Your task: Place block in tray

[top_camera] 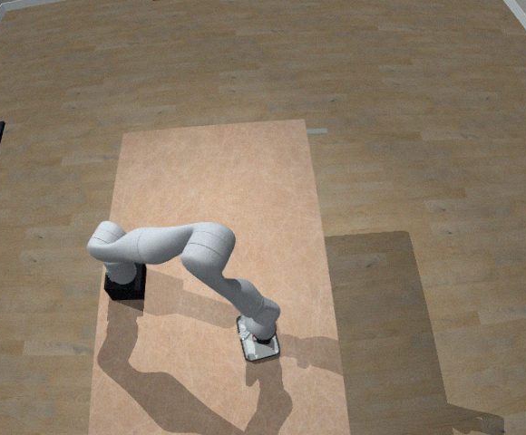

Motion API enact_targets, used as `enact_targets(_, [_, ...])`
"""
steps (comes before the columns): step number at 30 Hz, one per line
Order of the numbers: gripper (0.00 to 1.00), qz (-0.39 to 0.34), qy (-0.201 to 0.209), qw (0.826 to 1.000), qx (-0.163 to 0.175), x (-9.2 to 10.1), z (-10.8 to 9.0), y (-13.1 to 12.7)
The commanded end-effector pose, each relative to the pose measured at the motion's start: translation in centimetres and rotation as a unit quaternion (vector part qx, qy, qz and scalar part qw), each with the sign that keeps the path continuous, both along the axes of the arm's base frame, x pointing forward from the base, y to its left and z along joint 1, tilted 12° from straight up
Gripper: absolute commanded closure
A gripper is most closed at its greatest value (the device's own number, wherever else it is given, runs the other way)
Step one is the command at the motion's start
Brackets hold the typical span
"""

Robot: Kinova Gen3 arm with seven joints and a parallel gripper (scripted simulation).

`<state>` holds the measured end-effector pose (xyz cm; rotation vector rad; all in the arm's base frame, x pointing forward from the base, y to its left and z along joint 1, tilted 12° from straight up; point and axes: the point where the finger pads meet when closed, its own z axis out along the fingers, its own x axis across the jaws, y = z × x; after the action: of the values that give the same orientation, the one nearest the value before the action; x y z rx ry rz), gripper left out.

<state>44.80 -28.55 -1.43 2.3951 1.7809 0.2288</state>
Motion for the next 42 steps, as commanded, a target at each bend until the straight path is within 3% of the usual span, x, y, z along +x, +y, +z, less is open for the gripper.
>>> enact_targets(1, [1.00, 0.000, -0.001, 1.000, -0.001, 0.06, 0.10, -0.06])
enact_targets(31, [1.00, 0.000, -0.001, 1.000, -0.001, 0.11, -0.12, -0.06])
enact_targets(32, [0.10, 0.000, -0.001, 1.000, -0.001, 0.11, -0.12, -0.06])
enact_targets(42, [0.10, 0.000, -0.001, 1.000, -0.001, 0.11, -0.12, -0.06])
